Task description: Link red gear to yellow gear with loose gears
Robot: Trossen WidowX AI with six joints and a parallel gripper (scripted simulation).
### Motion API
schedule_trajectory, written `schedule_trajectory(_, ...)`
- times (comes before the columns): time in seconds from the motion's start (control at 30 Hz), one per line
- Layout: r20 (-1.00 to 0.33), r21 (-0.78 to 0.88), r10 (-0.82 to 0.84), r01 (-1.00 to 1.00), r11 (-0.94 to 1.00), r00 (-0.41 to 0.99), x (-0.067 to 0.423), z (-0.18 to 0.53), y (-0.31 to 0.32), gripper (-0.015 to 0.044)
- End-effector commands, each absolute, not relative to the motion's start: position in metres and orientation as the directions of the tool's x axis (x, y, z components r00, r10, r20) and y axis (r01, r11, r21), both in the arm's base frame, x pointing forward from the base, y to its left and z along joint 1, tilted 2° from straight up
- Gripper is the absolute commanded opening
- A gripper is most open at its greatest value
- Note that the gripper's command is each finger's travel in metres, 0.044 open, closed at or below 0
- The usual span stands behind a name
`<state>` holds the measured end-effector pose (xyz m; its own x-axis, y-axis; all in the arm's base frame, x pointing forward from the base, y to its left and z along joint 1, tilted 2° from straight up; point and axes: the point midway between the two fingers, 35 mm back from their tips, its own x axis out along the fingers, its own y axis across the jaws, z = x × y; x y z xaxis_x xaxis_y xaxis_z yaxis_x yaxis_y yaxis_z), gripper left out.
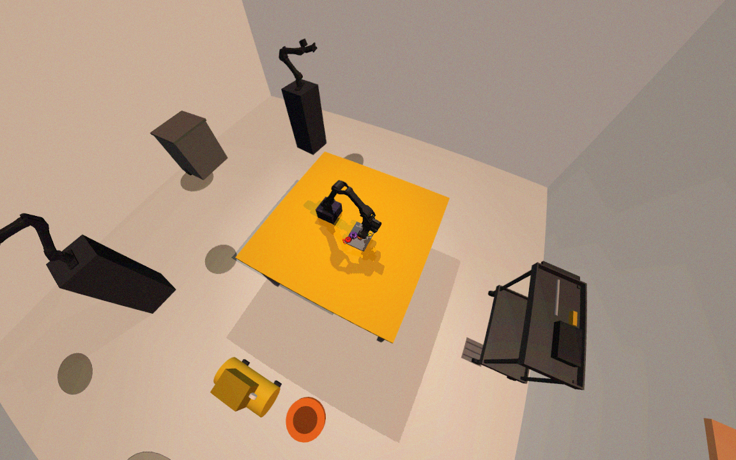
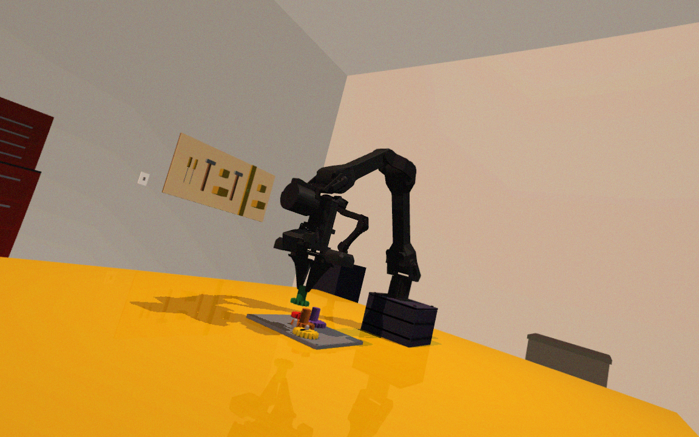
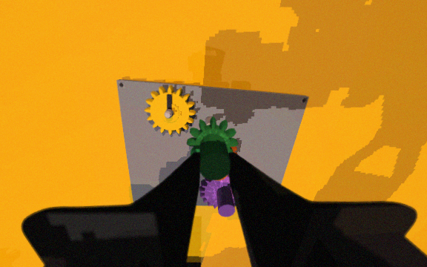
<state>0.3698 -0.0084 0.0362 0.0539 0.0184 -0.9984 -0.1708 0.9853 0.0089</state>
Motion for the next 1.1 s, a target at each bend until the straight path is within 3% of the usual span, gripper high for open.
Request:
schedule_trajectory(0.0, -0.998, 0.008, 0.023, -0.269, 0.963, 0.053, 0.369, 0.036, -0.008, 0.0)
schedule_trajectory(0.2, -0.998, -0.002, 0.023, -0.428, 0.904, 0.052, 0.369, 0.037, -0.008, 0.0)
schedule_trajectory(0.53, -0.998, -0.004, 0.023, -0.461, 0.887, 0.052, 0.369, 0.036, -0.008, 0.0)
schedule_trajectory(1.07, -0.998, -0.018, 0.023, -0.676, 0.737, 0.052, 0.37, 0.016, -0.008, 0.0)
